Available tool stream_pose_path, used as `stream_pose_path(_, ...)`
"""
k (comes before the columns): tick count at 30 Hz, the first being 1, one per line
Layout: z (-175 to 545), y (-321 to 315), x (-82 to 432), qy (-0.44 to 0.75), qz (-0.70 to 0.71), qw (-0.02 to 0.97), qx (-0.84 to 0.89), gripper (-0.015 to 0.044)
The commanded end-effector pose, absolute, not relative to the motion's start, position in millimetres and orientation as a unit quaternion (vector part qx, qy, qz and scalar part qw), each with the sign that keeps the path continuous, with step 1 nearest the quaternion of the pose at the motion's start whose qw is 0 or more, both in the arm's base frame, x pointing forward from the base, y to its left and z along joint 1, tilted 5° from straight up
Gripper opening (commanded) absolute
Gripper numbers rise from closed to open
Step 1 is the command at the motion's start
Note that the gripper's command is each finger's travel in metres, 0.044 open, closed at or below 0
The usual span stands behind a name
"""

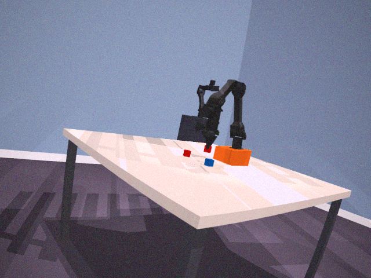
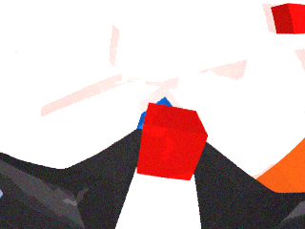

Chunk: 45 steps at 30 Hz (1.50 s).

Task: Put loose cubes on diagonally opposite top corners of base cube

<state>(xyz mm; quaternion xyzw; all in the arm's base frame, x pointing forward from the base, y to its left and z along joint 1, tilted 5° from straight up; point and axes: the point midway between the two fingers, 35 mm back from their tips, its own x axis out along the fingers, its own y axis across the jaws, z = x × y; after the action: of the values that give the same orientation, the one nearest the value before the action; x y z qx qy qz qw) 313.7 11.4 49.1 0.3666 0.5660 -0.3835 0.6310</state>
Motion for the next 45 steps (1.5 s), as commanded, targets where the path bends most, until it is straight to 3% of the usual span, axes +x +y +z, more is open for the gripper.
stream_pose_path(1,46,16,313,0.570,-0.377,0.638,0.356,0.0105)
stream_pose_path(45,18,14,315,0.570,-0.377,0.638,0.356,0.0105)
